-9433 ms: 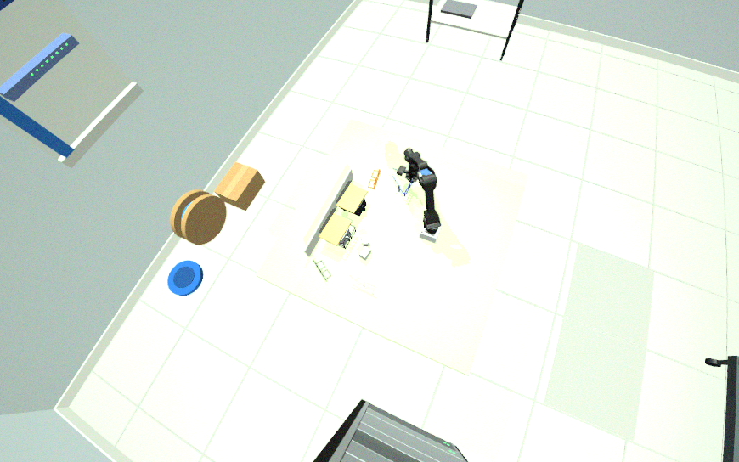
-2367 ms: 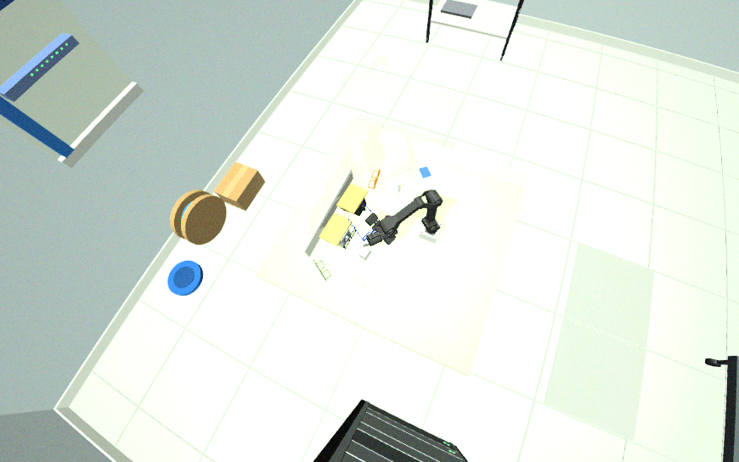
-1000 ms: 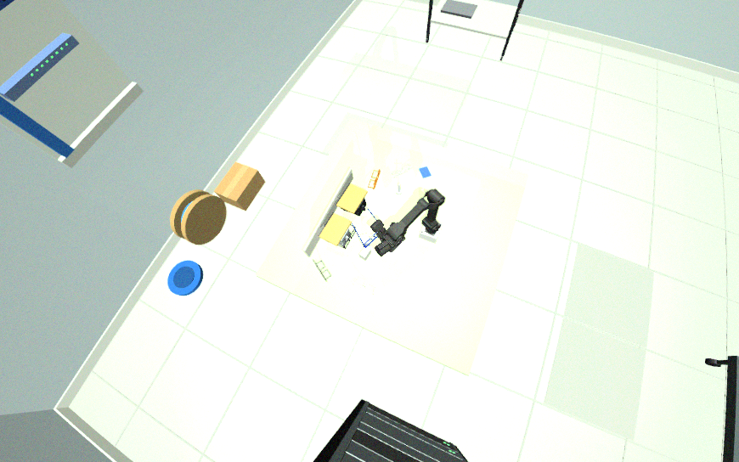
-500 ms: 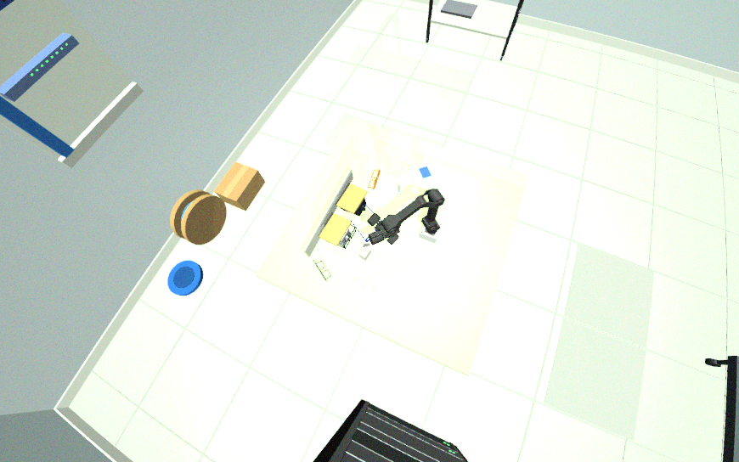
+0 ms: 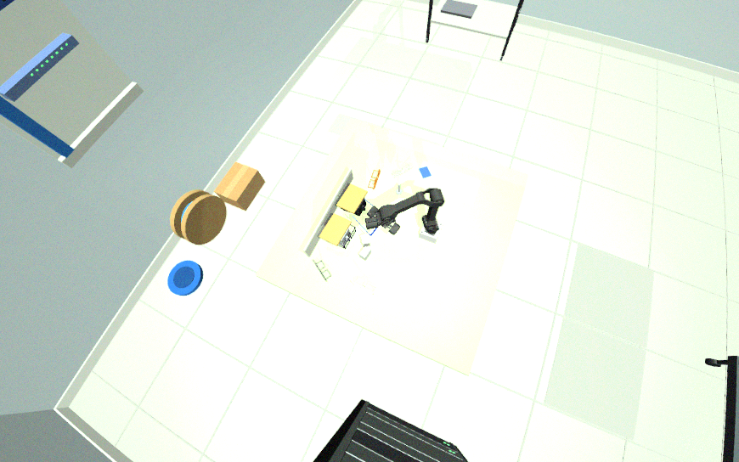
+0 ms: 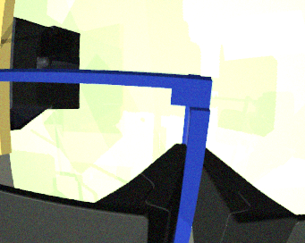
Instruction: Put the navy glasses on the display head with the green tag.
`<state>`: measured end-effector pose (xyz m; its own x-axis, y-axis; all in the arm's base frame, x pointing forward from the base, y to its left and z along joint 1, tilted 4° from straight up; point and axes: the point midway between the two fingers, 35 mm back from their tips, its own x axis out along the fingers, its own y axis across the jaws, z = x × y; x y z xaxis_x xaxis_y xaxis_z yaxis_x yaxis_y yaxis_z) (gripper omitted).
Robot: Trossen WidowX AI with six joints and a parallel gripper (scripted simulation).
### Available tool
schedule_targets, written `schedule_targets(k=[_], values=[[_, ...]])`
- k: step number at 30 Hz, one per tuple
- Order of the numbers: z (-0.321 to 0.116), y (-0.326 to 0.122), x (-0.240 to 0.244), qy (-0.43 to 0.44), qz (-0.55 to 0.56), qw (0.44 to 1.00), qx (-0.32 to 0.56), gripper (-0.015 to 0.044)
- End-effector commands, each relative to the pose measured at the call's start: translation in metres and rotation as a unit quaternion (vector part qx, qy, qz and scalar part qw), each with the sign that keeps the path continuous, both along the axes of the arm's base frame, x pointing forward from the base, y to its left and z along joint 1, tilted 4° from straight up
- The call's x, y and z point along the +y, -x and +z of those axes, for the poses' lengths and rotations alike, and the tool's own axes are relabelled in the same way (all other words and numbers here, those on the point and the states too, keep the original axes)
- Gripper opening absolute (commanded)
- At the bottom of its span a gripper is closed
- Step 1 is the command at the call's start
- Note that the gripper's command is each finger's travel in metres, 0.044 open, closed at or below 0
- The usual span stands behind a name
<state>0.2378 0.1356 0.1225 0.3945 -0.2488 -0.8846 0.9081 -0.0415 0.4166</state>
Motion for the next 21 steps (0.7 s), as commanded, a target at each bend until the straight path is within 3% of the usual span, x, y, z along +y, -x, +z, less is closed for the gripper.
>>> schedule_targets(k=[1,21], values=[[-0.002,-0.002,-0.011,-0.003,0.005,1.0,0.024,0.0],[-0.014,-0.009,-0.07,-0.05,0.047,0.988,0.137,0.0]])
